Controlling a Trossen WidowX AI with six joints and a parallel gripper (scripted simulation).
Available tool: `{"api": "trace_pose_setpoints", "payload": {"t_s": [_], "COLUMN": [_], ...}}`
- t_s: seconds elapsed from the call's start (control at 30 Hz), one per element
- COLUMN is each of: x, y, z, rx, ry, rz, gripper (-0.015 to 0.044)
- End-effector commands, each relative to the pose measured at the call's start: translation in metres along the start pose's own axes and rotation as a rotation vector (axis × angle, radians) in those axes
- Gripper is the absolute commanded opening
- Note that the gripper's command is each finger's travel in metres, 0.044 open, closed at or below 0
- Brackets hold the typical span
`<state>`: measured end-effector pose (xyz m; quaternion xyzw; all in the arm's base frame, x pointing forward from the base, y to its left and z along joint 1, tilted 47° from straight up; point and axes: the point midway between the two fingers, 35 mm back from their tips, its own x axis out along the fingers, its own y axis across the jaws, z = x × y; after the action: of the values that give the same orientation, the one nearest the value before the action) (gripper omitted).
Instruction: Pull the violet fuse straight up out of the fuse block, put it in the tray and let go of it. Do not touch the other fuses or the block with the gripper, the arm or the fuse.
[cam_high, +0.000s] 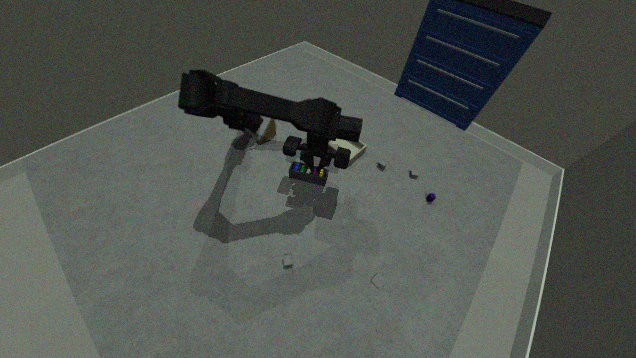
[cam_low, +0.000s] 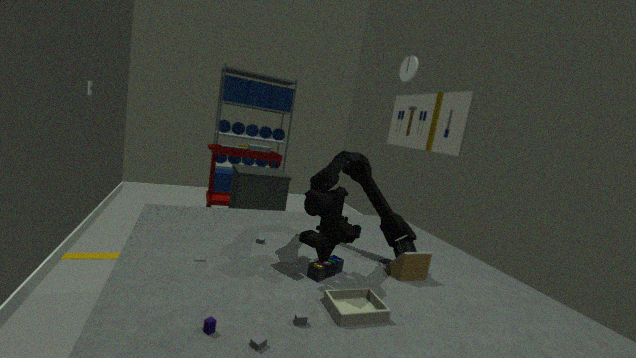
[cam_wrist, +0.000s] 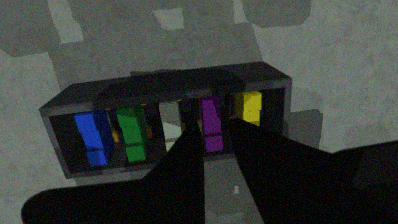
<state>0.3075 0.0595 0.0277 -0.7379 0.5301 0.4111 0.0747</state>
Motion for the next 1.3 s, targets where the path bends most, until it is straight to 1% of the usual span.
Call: {"api": "trace_pose_setpoints", "payload": {"t_s": [0.0,0.5,0.87,1.27], "x": [0.0007,0.0103,0.0089,0.0048], "y": [-0.0001,0.0000,-0.0003,-0.0006], "z": [-0.0005,-0.0006,-0.0004,-0.0004], "rx": [-0.003,-0.003,0.001,0.000], "ry": [0.003,0.004,0.001,0.000], "rz": [-0.001,0.000,-0.002,-0.002], "gripper": [0.0074,0.0074,0.0001,0.0000]}}
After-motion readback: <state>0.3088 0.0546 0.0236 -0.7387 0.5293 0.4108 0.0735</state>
